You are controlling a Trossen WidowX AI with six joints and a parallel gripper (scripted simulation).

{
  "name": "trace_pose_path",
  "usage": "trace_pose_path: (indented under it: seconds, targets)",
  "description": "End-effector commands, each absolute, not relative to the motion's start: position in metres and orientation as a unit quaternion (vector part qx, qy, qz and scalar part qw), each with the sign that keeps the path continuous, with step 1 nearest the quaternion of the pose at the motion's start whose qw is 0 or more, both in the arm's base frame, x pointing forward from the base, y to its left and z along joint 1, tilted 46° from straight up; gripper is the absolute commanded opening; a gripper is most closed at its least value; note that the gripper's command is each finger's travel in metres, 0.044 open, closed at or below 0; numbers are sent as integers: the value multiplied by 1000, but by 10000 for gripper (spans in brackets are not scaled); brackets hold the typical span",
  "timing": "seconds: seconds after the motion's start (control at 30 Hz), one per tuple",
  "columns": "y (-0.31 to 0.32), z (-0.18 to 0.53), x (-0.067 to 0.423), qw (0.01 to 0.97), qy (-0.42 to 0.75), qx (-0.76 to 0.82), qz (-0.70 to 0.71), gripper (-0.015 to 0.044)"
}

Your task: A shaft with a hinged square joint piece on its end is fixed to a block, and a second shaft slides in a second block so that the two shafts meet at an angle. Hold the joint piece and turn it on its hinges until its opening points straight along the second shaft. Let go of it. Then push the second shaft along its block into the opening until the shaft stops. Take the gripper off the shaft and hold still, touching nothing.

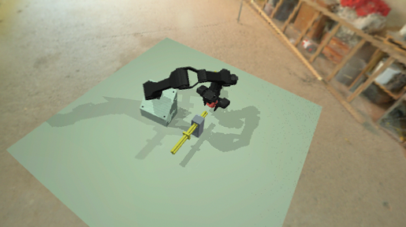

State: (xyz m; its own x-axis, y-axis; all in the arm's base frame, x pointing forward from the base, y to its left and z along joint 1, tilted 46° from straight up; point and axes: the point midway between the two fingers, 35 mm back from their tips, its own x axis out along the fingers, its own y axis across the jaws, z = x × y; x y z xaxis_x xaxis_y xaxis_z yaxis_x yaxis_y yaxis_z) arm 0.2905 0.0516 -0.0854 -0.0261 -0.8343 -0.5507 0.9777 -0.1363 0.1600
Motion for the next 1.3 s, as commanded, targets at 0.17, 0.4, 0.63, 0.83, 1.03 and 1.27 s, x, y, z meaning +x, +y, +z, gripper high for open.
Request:
trace_pose_path:
  seconds: [0.17, 0.4, 0.63, 0.83, 1.03, 1.27]
  targets:
    - [50, -86, 290, 646, 133, 266, -703, 182]
    - [50, -86, 290, 646, 133, 266, -703, 182]
    - [50, -86, 290, 646, 133, 266, -703, 182]
    - [50, -86, 290, 646, 133, 266, -703, 182]
    - [50, -86, 290, 646, 133, 266, -703, 182]
    - [50, -86, 290, 646, 133, 266, -703, 182]
